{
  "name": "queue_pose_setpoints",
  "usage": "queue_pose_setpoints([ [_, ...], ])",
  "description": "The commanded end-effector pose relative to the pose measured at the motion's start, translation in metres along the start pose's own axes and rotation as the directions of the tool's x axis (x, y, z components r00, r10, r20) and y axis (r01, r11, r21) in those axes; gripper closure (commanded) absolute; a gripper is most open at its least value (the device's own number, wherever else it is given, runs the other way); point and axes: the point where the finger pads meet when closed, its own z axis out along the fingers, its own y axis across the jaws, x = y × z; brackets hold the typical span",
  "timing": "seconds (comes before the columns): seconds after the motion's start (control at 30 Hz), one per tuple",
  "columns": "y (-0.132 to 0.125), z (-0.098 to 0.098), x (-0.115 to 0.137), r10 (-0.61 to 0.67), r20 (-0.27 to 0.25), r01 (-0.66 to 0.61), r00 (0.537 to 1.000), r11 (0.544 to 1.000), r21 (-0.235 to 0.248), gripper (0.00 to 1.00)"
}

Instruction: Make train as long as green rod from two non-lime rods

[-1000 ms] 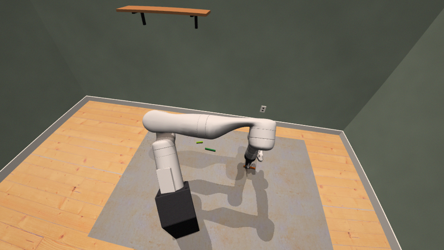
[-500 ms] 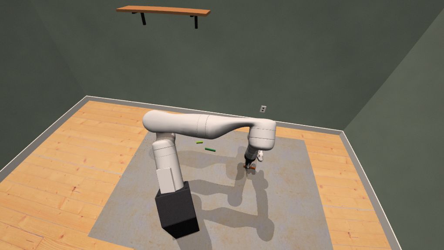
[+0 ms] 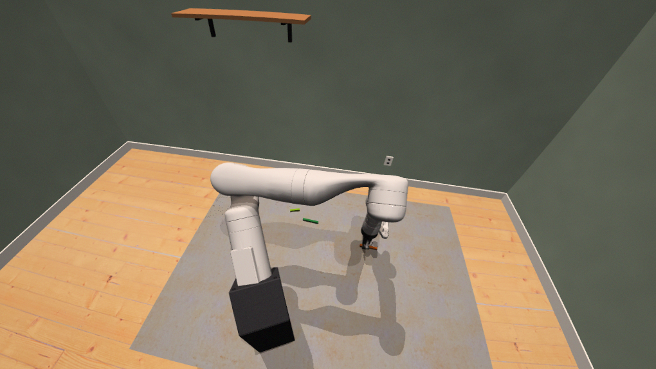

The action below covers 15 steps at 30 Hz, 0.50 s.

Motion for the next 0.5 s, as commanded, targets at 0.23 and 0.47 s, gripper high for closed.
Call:
queue_pose_setpoints([
  [0.23,-0.0004,-0.0009,0.0008,0.000,-0.002,0.000,1.000,1.000,0.001,0.76],
  [0.47,-0.0004,-0.0009,0.0008,0.000,-0.002,0.000,1.000,1.000,0.001,0.76],
])
